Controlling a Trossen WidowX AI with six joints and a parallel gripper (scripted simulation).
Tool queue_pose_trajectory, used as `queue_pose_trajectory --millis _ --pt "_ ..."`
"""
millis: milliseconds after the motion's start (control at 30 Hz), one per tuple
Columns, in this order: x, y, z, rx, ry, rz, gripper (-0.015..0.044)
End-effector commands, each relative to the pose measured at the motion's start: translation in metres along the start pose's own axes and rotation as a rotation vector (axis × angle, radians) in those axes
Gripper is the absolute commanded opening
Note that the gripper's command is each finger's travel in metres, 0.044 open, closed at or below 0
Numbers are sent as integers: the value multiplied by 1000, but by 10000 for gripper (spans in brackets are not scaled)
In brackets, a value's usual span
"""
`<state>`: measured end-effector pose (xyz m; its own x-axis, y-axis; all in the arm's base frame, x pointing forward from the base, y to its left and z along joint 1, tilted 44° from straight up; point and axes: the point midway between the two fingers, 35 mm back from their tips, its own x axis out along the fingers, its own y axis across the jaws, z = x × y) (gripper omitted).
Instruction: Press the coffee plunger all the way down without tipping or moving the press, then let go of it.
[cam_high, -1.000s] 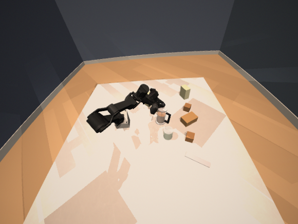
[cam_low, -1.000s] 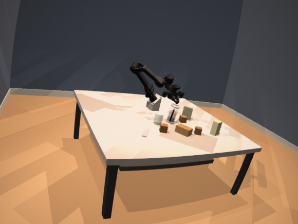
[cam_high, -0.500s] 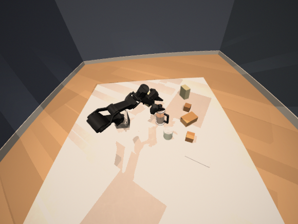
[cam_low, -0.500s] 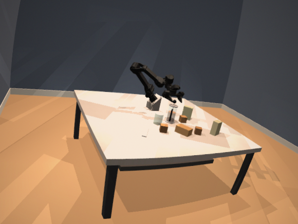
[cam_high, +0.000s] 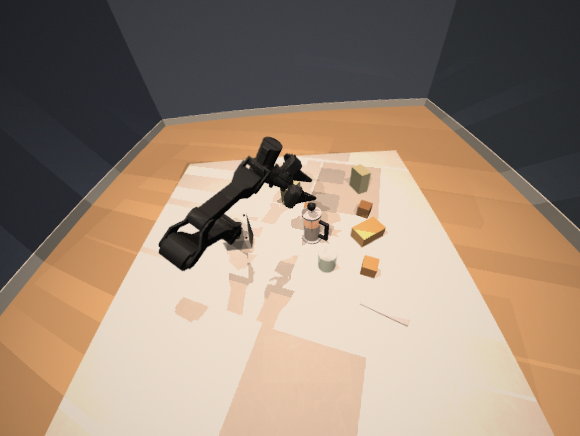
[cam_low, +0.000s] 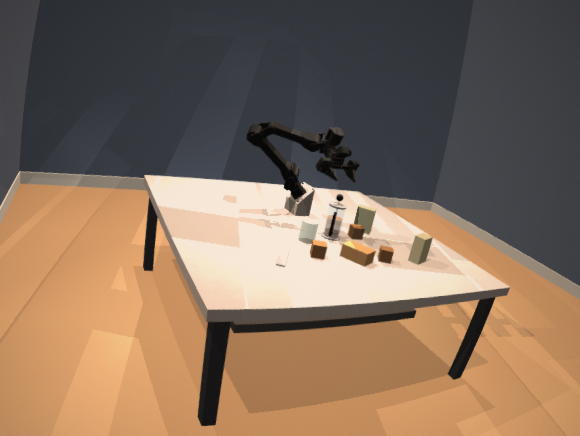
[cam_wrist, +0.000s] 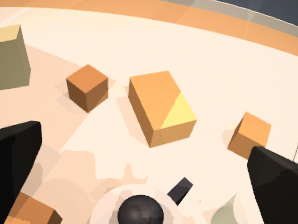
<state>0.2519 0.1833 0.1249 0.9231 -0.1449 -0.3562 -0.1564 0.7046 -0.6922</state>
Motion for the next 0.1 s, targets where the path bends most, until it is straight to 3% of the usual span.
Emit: queue_pose_trajectory --millis 0,67 --pt "-6 -4 5 5 -2 -9 440" --pt "-6 -4 5 5 -2 -9 440"
